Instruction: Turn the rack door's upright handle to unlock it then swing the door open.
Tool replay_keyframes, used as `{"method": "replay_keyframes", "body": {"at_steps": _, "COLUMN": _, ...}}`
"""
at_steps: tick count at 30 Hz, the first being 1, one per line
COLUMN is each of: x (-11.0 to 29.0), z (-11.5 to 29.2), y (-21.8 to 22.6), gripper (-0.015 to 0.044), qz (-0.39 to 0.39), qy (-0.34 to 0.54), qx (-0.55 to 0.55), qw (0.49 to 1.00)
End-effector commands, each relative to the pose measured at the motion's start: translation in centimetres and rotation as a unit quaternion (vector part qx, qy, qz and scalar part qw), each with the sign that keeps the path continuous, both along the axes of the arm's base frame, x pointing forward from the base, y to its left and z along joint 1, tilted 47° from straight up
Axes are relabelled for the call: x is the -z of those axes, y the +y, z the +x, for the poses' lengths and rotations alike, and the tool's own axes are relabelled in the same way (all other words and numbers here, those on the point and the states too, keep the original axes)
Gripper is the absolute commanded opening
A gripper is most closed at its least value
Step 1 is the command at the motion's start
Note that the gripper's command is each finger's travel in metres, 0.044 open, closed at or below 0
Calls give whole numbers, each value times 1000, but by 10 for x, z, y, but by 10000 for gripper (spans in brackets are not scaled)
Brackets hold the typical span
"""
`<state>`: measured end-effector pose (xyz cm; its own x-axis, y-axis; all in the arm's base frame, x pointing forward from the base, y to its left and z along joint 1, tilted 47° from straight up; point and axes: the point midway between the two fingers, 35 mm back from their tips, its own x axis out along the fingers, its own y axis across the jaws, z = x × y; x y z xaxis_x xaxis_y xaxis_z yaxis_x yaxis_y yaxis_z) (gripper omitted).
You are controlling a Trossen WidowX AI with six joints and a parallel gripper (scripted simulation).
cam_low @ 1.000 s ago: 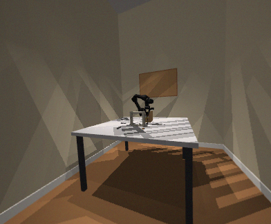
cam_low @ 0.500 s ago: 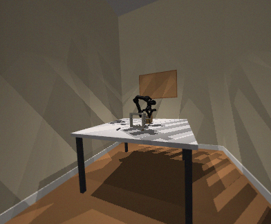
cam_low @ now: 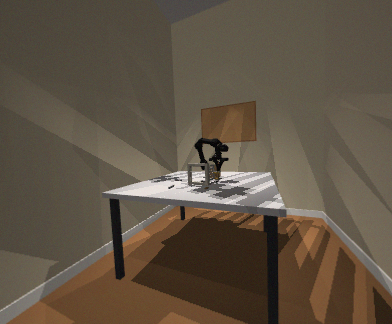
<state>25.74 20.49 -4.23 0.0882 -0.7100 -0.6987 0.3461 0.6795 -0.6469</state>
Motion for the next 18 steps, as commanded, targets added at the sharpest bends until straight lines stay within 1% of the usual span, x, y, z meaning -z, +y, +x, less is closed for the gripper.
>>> {"method": "replay_keyframes", "body": {"at_steps": 1, "x": 3, "z": 2, "y": 0, "gripper": 24, "qz": 0, "qy": -6, "qx": 10, "qw": 1000}}
{"method": "replay_keyframes", "body": {"at_steps": 10, "x": 3, "z": 2, "y": 0, "gripper": 24, "qz": 0, "qy": -6, "qx": 10, "qw": 1000}}
{"method": "replay_keyframes", "body": {"at_steps": 18, "x": 3, "z": 2, "y": 0, "gripper": 234, "qz": 0, "qy": -6, "qx": 10, "qw": 1000}}
